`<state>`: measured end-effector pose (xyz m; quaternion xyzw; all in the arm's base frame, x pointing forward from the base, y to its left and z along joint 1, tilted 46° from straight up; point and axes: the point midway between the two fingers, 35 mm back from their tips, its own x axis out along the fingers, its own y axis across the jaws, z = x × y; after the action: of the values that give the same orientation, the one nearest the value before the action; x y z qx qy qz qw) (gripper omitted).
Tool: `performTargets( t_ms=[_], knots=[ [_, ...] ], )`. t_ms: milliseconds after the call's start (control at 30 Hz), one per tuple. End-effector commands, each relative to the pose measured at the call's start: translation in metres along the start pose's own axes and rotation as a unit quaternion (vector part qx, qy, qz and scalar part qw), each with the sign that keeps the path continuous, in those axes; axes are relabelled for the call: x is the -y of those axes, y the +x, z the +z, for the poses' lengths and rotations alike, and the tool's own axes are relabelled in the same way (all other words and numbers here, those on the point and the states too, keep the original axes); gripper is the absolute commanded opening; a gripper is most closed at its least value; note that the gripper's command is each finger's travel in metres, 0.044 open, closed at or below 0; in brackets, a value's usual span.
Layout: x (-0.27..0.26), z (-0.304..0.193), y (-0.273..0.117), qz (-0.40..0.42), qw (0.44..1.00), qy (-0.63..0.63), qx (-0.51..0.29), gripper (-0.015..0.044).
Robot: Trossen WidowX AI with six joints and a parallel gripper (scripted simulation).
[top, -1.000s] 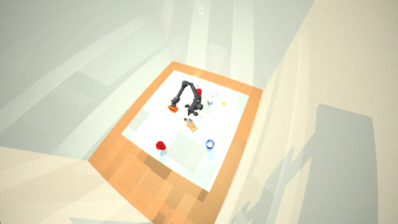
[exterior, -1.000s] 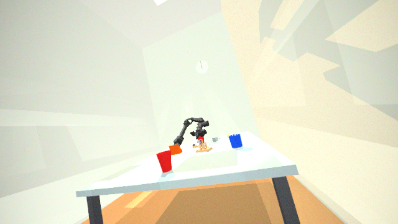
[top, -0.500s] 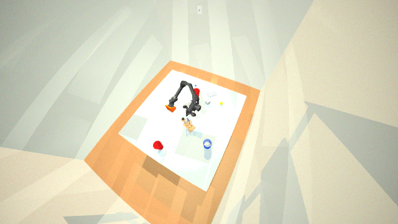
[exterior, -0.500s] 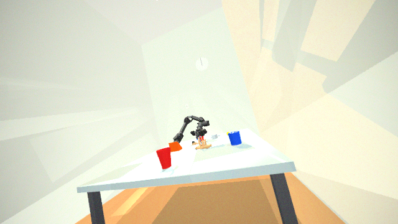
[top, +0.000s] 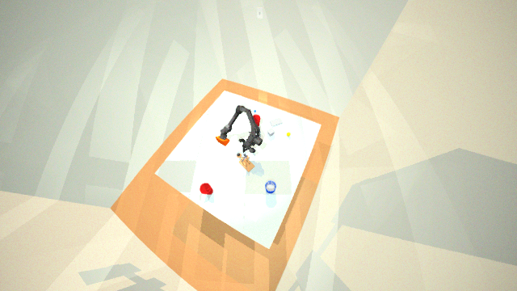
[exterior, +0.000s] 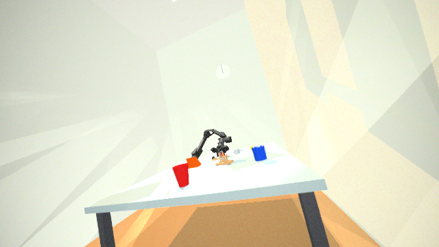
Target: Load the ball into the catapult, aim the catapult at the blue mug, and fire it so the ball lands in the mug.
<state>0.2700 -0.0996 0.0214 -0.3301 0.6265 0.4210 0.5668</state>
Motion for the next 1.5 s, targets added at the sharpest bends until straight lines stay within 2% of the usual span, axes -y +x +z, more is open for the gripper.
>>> performTargets(
  t_ms=[0, 633, 800, 867, 1067, 1167, 1200, 1467],
  knots=[
    [-0.001, 0.005, 0.006, 0.002, 1.000, 0.003, 0.003, 0.0000],
    [-0.006, 0.034, 0.036, 0.003, 1.000, 0.002, 0.004, 0.0000],
    [-0.005, 0.033, 0.034, 0.003, 1.000, 0.002, 0.004, 0.0000],
    [0.000, 0.027, 0.013, 0.001, 1.000, 0.002, 0.004, 0.0000],
    [-0.001, -0.007, -0.085, -0.004, 1.000, 0.000, 0.001, 0.0000],
    [-0.004, -0.011, -0.095, -0.005, 1.000, -0.001, 0.000, 0.0000],
    [0.003, -0.004, -0.077, -0.008, 1.000, 0.005, 0.005, 0.0026],
    [0.039, -0.008, -0.075, -0.041, 0.991, 0.113, 0.059, 0.0236]
  ],
)
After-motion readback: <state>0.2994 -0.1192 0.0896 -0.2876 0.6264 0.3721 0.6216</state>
